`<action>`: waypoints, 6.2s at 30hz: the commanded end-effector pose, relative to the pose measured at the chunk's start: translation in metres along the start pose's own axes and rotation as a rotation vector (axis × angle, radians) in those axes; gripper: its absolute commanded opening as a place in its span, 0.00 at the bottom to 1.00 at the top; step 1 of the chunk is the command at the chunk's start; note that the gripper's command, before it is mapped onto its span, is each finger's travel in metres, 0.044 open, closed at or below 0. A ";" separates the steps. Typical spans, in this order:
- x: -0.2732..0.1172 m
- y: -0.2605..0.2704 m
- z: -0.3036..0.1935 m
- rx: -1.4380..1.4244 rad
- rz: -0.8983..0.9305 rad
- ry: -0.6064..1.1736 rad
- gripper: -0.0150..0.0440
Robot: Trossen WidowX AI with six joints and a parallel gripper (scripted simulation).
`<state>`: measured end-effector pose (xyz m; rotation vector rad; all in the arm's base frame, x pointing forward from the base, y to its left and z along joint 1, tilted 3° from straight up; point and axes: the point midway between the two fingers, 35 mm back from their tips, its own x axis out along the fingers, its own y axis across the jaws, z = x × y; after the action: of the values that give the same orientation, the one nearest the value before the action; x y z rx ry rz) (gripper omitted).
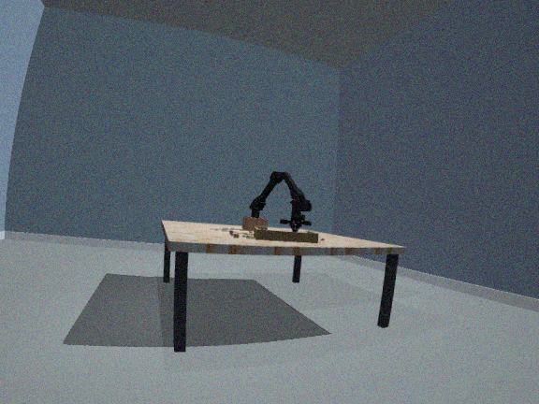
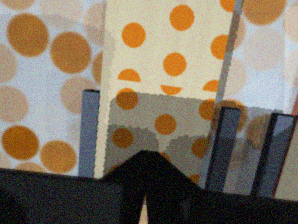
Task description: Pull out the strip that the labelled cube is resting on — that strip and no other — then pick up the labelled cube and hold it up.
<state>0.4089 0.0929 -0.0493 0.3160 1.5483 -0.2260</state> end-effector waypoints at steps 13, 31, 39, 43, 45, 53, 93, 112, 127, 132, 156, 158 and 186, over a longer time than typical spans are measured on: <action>0.004 -0.001 -0.030 0.002 -0.005 0.017 0.25; 0.005 0.000 -0.057 0.002 -0.005 0.019 0.25; 0.005 0.000 -0.070 0.002 -0.005 0.020 0.25; 0.005 0.000 -0.076 0.002 -0.005 0.021 0.25; 0.005 0.000 -0.079 0.002 -0.005 0.021 0.25; 0.005 0.000 -0.091 0.002 -0.005 0.022 0.25; 0.004 0.000 -0.150 0.003 -0.005 0.027 0.25; 0.004 0.000 -0.163 0.003 -0.005 0.028 0.25; -0.041 0.003 -0.143 -0.014 -0.004 0.026 0.34; -0.043 0.002 -0.121 -0.032 -0.004 0.024 0.57; -0.051 -0.001 -0.025 -0.032 -0.005 0.016 1.00; -0.052 -0.001 -0.017 -0.032 -0.005 0.016 1.00; -0.048 -0.002 0.050 -0.032 -0.005 0.010 0.68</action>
<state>0.4547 0.0718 0.0032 0.2952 1.5609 -0.2059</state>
